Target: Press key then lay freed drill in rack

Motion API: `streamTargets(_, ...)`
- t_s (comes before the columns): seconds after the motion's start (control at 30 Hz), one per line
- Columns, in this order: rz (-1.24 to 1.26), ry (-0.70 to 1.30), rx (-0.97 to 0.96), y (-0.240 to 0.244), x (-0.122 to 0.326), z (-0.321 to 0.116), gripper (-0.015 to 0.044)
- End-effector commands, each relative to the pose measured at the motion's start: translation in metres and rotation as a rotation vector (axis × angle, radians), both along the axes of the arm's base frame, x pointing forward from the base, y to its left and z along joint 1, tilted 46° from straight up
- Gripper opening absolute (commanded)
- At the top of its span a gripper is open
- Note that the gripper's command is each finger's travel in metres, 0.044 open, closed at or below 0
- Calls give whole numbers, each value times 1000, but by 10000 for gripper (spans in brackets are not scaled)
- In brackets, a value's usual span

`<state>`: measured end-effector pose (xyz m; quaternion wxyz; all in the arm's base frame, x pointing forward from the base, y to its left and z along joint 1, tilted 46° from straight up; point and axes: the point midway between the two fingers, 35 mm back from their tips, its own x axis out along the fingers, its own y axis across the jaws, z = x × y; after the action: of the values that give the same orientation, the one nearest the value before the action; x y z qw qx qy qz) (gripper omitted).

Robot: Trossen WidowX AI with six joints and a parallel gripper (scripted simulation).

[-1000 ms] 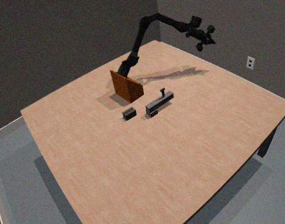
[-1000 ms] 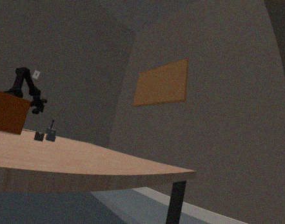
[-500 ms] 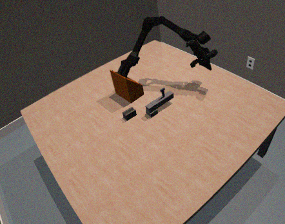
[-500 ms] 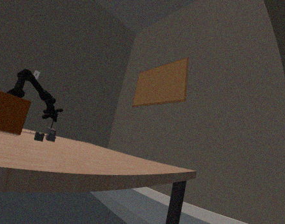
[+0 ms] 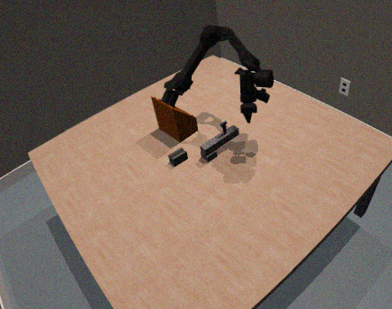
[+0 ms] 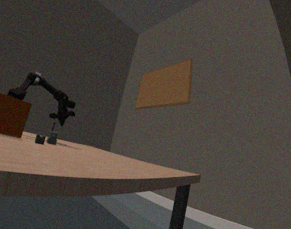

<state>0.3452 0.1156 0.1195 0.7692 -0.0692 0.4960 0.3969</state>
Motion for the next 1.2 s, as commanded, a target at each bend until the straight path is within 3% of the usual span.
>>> streamTargets(0.0,-213,313,101,-37,-28,-30,0)
streamTargets(0.13,-461,634,244,-69,-59,-45,0)
streamTargets(0.2,-502,685,271,-73,-64,-47,0)
streamTargets(1.17,-502,685,272,-62,-64,-59,0)
